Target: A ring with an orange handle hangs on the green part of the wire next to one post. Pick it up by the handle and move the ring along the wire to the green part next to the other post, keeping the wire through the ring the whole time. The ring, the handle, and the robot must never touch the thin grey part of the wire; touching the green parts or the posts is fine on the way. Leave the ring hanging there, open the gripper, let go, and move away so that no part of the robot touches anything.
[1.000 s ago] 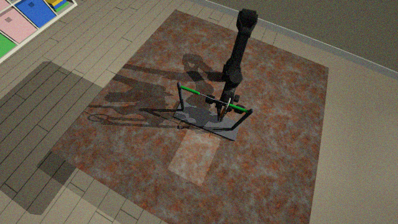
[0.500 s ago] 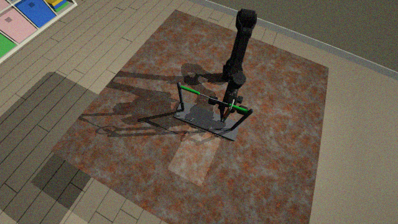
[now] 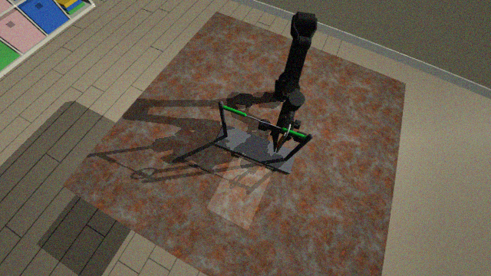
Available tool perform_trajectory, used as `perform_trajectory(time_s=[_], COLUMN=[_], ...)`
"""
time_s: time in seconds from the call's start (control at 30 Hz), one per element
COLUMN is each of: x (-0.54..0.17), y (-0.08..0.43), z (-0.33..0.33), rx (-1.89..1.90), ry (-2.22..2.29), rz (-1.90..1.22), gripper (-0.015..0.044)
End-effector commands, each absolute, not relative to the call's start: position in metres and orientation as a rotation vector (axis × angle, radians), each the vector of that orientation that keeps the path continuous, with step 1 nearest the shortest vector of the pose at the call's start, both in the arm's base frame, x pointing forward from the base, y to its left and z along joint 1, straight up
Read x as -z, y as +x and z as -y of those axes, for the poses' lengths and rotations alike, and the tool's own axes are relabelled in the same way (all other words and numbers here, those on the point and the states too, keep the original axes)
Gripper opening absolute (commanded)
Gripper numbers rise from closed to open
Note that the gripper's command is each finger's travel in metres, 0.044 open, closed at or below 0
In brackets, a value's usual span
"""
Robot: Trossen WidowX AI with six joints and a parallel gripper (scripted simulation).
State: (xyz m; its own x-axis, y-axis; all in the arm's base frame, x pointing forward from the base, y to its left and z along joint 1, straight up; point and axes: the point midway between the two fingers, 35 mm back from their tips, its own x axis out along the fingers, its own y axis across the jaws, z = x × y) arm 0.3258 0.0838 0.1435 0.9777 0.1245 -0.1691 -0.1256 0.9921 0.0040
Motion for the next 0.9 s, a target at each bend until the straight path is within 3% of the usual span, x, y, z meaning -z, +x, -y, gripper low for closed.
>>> perform_trajectory(time_s=[0.0,0.73,0.87], x=[-0.1353,-0.1344,-0.1348], y=[0.3251,0.3250,0.3251], z=[-0.0831,-0.0831,-0.0837], rx=[-0.121,-0.121,-0.125], ry=[-0.005,-0.005,-0.009], rz=[-0.177,-0.177,-0.176], gripper=[-0.0150,-0.0150,-0.0045])
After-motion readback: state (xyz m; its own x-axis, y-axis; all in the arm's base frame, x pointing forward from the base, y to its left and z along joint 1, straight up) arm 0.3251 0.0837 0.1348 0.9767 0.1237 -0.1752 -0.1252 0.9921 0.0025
